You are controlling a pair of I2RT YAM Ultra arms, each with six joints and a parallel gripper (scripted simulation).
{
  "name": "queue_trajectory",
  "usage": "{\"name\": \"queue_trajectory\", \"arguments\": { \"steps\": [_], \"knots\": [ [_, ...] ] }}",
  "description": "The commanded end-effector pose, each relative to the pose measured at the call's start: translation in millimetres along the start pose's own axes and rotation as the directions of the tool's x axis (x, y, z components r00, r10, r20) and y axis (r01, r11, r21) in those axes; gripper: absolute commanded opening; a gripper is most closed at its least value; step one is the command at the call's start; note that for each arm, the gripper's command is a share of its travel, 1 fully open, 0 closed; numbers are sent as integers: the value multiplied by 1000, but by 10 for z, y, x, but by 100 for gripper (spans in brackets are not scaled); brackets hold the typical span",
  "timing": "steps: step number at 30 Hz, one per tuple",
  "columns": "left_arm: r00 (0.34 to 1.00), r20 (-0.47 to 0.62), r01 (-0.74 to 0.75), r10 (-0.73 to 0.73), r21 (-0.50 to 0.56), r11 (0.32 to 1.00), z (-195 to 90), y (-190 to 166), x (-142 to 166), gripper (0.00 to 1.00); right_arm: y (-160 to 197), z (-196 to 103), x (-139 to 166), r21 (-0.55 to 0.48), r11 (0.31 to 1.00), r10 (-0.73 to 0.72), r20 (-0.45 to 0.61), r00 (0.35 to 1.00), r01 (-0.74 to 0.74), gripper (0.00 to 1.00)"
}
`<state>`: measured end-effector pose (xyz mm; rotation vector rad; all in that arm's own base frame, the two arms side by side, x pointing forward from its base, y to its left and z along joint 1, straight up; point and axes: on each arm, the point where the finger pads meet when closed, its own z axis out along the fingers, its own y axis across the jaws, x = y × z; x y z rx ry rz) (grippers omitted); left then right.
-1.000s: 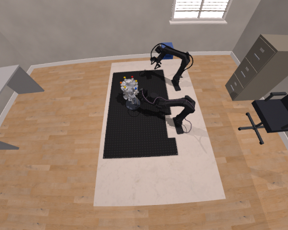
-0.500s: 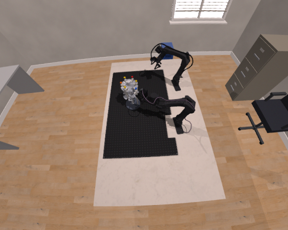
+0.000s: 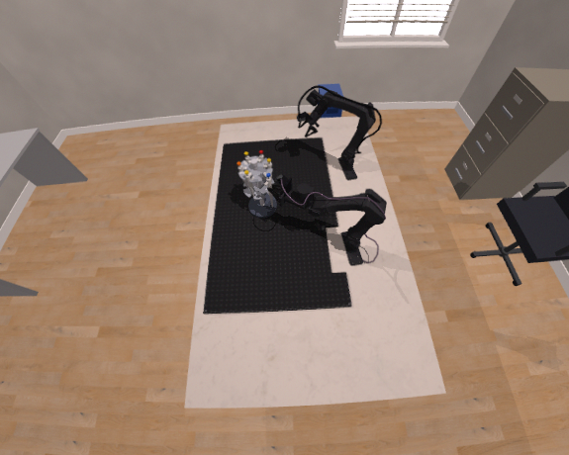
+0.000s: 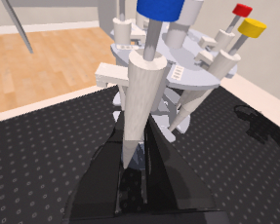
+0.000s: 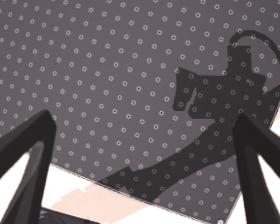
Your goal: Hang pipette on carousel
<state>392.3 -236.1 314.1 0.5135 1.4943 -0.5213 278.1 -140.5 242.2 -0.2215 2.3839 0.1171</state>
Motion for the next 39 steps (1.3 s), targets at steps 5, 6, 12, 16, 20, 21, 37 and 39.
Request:
{"name": "queue_trajectory", "arguments": {
  "steps": [5, 6, 12, 16, 20, 21, 37, 39],
  "knots": [
    [996, 90, -23, 24, -8, 1000, -49, 7, -349, 12, -42, -57, -98, 19, 1000, -25, 41, 999, 24, 100],
    [996, 90, -23, 24, -8, 1000, -49, 7, -349, 12, -42, -57, -98, 19, 1000, -25, 41, 999, 24, 100],
    [996, 90, -23, 24, -8, 1000, -49, 7, -349, 12, -42, -57, -98, 19, 1000, -25, 41, 999, 24, 100],
    [996, 90, -23, 24, -8, 1000, -49, 7, -349, 12, -42, -57, -98, 19, 1000, -25, 41, 999, 24, 100],
    [996, 90, -23, 24, -8, 1000, -49, 7, -349, 12, -42, -57, -98, 19, 1000, -25, 41, 999, 24, 100],
    [996, 90, -23, 24, -8, 1000, -49, 7, -349, 12, -42, -57, -98, 19, 1000, -25, 41, 999, 24, 100],
    [996, 84, -22, 23, -8, 1000, -28, 20, -281, 12, -42, -57, -98, 19, 1000, -25, 41, 999, 24, 100],
    [996, 84, -22, 23, -8, 1000, -28, 20, -281, 12, -42, -57, -98, 19, 1000, -25, 41, 999, 24, 100]
  ]
}}
